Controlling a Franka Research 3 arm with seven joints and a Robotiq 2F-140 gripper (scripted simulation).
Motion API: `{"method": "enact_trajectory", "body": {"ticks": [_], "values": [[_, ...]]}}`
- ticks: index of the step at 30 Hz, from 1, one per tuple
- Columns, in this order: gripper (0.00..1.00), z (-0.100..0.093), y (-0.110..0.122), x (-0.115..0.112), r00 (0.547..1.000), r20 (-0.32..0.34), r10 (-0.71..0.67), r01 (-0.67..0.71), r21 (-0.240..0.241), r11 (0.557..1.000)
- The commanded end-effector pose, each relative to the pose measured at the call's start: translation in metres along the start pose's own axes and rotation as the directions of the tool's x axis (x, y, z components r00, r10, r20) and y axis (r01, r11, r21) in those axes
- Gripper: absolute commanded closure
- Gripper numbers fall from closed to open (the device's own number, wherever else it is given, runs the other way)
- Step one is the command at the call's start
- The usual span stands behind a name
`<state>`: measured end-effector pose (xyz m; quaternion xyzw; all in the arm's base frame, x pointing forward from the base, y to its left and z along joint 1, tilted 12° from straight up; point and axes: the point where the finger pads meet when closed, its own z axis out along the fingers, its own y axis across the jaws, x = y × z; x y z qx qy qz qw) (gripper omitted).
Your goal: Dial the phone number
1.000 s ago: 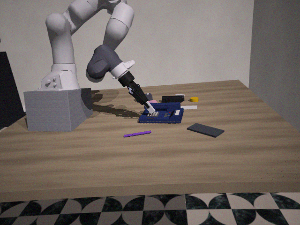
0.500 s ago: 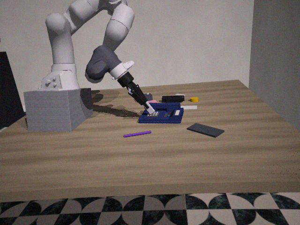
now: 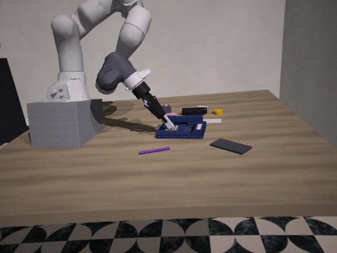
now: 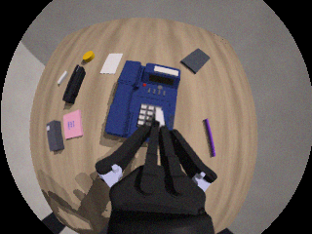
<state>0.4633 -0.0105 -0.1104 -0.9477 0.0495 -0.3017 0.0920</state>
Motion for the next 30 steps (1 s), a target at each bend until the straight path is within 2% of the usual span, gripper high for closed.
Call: {"method": "enact_trajectory", "body": {"ticks": [1,30], "values": [[1.0,0.001,-0.001,-0.0003,1.0,-0.002,-0.003,0.003,0.001,1.0],[1.0,0.0036,-0.001,-0.0021,1.0,-0.002,-0.003,0.003,0.001,1.0]]}}
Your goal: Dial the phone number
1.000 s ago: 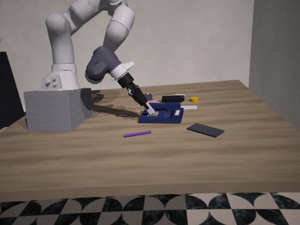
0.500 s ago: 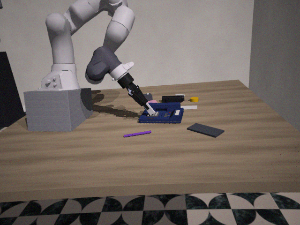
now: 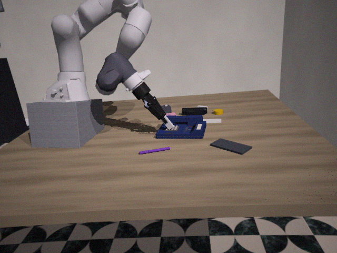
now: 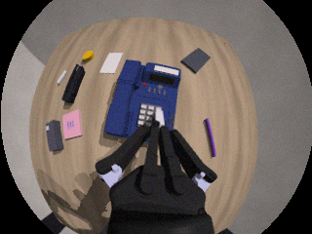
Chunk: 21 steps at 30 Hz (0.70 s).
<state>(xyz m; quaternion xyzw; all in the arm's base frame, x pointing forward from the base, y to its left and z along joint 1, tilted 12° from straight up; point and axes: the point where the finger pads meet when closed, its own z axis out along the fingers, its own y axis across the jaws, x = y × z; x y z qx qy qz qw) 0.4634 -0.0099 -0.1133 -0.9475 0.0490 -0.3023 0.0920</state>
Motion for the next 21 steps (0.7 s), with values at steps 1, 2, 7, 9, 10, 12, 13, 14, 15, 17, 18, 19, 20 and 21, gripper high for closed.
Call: {"method": "enact_trajectory", "body": {"ticks": [1,2,7,9,10,12,13,14,15,17,18,19,20,21], "values": [[1.0,0.0013,-0.001,-0.0006,1.0,-0.001,-0.002,0.002,0.001,1.0],[1.0,0.0013,-0.001,-0.0006,1.0,-0.001,-0.002,0.002,0.001,1.0],[1.0,-0.0021,-0.001,0.0017,1.0,-0.001,-0.002,0.002,0.001,1.0],[1.0,-0.005,-0.001,0.0038,1.0,-0.001,-0.002,0.002,0.001,1.0],[1.0,-0.0063,-0.001,0.0047,1.0,-0.001,-0.002,0.002,0.001,1.0],[1.0,-0.008,-0.001,0.0059,1.0,-0.001,-0.002,0.002,0.001,1.0],[1.0,-0.0083,-0.001,0.0061,1.0,-0.001,-0.002,0.002,0.001,1.0],[1.0,-0.0083,-0.001,0.0061,1.0,-0.001,-0.002,0.002,0.001,1.0],[1.0,-0.0083,-0.001,0.0061,1.0,-0.001,-0.002,0.002,0.001,1.0],[1.0,-0.0083,-0.001,0.0061,1.0,-0.001,-0.002,0.002,0.001,1.0],[1.0,-0.0083,-0.001,0.0062,1.0,-0.001,-0.002,0.002,0.001,1.0],[1.0,-0.0082,-0.001,0.0063,1.0,-0.001,-0.002,0.002,0.001,1.0],[1.0,-0.008,-0.001,0.0065,1.0,-0.001,-0.002,0.002,0.001,1.0],[1.0,-0.0078,-0.001,0.0068,1.0,-0.001,-0.002,0.002,0.001,1.0]]}}
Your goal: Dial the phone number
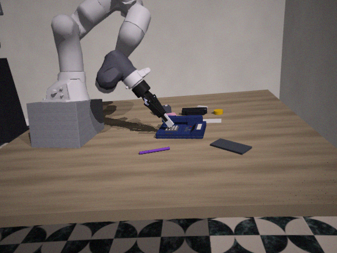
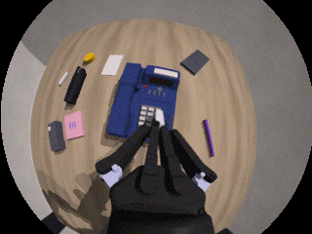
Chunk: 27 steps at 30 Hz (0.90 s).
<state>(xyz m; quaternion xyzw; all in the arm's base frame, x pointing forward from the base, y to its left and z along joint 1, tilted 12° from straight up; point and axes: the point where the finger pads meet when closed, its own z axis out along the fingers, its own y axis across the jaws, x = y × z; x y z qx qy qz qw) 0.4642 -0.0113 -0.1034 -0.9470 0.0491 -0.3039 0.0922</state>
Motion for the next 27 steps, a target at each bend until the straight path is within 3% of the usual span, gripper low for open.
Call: {"method": "enact_trajectory", "body": {"ticks": [1,27], "values": [[1.0,0.0,0.0,0.001,1.0,0.003,-0.002,0.002,0.0,1.0],[1.0,0.009,0.0,0.01,1.0,0.003,-0.002,0.002,0.0,1.0]]}}
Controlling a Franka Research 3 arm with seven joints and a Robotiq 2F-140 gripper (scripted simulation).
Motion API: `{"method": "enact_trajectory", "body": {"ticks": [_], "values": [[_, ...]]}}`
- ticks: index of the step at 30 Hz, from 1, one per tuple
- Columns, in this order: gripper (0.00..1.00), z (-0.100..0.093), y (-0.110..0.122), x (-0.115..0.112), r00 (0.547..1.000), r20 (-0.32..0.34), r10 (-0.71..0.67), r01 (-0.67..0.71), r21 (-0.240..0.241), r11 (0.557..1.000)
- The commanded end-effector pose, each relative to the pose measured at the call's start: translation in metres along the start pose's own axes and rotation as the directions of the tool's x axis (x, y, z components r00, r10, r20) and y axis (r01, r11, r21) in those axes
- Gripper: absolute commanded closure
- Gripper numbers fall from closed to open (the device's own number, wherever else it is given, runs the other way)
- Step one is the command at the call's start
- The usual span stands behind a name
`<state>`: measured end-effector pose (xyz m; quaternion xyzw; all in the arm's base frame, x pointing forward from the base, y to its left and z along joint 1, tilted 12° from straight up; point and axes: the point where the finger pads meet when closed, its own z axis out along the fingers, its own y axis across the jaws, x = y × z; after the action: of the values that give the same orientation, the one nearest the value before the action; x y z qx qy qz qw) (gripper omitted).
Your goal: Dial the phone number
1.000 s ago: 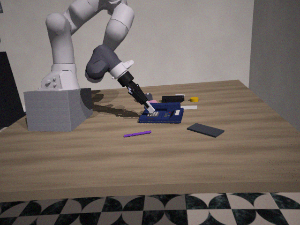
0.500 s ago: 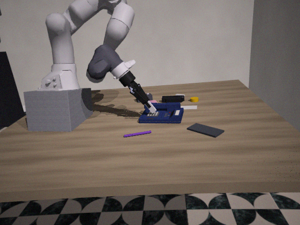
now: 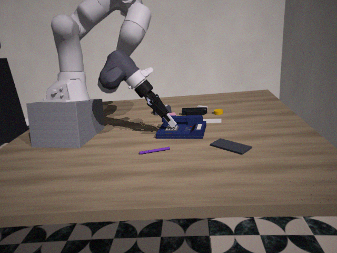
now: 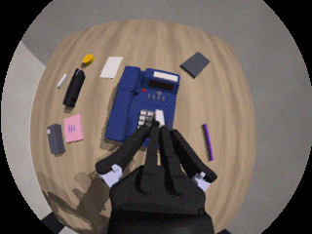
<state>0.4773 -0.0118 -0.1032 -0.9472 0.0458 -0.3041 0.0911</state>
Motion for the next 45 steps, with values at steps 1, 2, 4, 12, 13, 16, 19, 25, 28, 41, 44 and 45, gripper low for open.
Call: {"method": "enact_trajectory", "body": {"ticks": [1,2,4,12,13,16,19,25,28,41,44,45], "values": [[1.0,0.0024,-0.0003,-0.0017,1.0,0.002,0.005,-0.005,0.001,1.0],[1.0,0.0024,-0.0003,-0.0017,1.0,0.002,0.005,-0.005,0.001,1.0],[1.0,0.0031,-0.0003,-0.0023,1.0,0.002,0.005,-0.005,0.001,1.0],[1.0,0.0058,-0.0003,-0.0041,1.0,0.002,0.005,-0.005,0.001,1.0],[1.0,0.0059,-0.0003,-0.0042,1.0,0.002,0.005,-0.005,0.001,1.0],[1.0,0.0062,-0.0003,-0.0044,1.0,0.002,0.005,-0.005,0.001,1.0],[1.0,0.0065,-0.0003,-0.0046,1.0,0.002,0.005,-0.005,0.001,1.0],[1.0,0.0069,-0.0003,-0.005,1.0,0.002,0.005,-0.005,0.001,1.0],[1.0,0.0073,-0.0003,-0.0052,1.0,0.002,0.005,-0.005,0.001,1.0],[1.0,0.0084,-0.0003,-0.006,1.0,0.002,0.005,-0.005,0.001,1.0],[1.0,0.0086,-0.0003,-0.0061,1.0,0.002,0.005,-0.005,0.001,1.0],[1.0,0.0088,-0.0003,-0.0063,1.0,0.002,0.005,-0.005,0.001,1.0]]}}
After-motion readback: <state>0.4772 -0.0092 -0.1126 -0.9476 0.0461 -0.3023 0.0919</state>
